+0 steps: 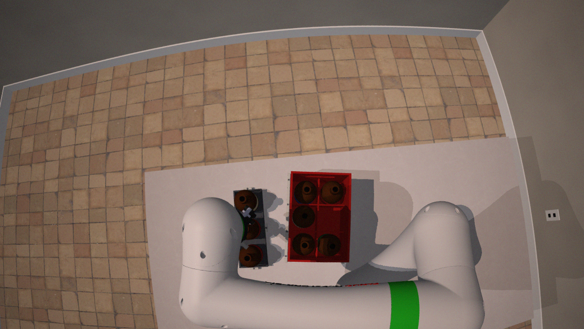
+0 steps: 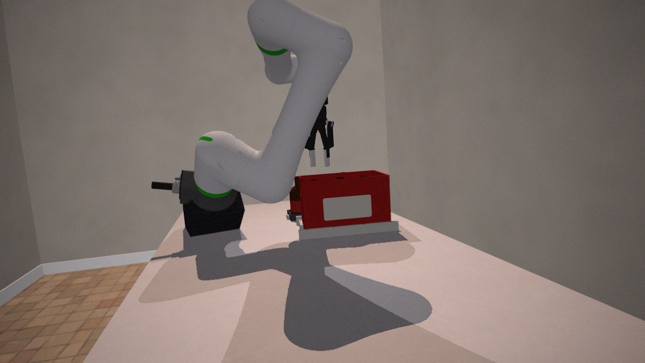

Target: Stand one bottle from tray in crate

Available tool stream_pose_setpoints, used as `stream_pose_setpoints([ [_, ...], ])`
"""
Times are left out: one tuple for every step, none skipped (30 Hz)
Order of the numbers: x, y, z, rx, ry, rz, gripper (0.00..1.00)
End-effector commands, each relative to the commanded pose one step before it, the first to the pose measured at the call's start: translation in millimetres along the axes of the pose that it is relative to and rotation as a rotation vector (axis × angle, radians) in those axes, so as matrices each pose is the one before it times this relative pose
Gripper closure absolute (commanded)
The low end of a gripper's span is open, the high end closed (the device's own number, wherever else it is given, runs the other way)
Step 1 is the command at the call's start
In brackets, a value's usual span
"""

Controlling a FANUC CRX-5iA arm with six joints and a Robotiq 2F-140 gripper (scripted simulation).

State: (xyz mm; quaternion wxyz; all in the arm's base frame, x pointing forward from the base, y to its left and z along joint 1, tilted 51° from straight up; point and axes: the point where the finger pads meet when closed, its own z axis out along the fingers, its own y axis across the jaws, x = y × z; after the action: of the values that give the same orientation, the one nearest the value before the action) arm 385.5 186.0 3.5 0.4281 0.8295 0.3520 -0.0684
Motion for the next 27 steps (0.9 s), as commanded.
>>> stream_pose_setpoints([
  [0.17,-0.05,3.43,0.00005,0.00051,0.00005,0.62],
  [0.00,0.00,0.96,0.00000,0.00000,0.00000,0.62],
  [0.00,0.00,0.89,0.00000,0.00000,0.00000,0.62],
  [0.00,0.00,0.82,0.00000,0.00000,0.00000,0.62],
  [0.01,0.00,0.75,0.00000,0.00000,0.00000,0.62],
  [0.00,0.00,0.67,0.00000,0.00000,0.00000,0.62],
  [0.00,0.00,0.59,0.00000,0.00000,0.00000,0.62],
  [0.00,0.00,0.51,0.00000,0.00000,0.00000,0.62],
  [0.00,0.00,0.44,0.00000,0.00000,0.00000,0.62],
  [0.00,0.00,0.00,0.00000,0.00000,0.00000,0.62],
  [0.00,0.00,0.00,0.00000,0.00000,0.00000,0.62],
  [0.00,0.00,0.36,0.00000,0.00000,0.00000,0.62],
  [0.00,0.00,0.29,0.00000,0.00000,0.00000,0.62],
  [0.00,0.00,0.23,0.00000,0.00000,0.00000,0.62],
  [0.00,0.00,0.17,0.00000,0.00000,0.00000,0.62],
  [0.00,0.00,0.12,0.00000,0.00000,0.00000,0.62],
  [0.00,0.00,0.07,0.00000,0.00000,0.00000,0.62],
  [0.00,0.00,0.04,0.00000,0.00000,0.00000,0.62],
  [0.00,0.00,0.02,0.00000,0.00000,0.00000,0.62],
  [0.00,0.00,0.00,0.00000,0.00000,0.00000,0.62],
  [0.00,0.00,0.00,0.00000,0.00000,0.00000,0.62],
  [0.00,0.00,0.00,0.00000,0.00000,0.00000,0.62],
  [0.00,0.00,0.00,0.00000,0.00000,0.00000,0.62],
  [0.00,0.00,0.00,0.00000,0.00000,0.00000,0.62],
  [0.00,0.00,0.00,0.00000,0.00000,0.00000,0.62],
  [0.00,0.00,0.00,0.00000,0.00000,0.00000,0.62],
  [0.00,0.00,0.00,0.00000,0.00000,0.00000,0.62],
])
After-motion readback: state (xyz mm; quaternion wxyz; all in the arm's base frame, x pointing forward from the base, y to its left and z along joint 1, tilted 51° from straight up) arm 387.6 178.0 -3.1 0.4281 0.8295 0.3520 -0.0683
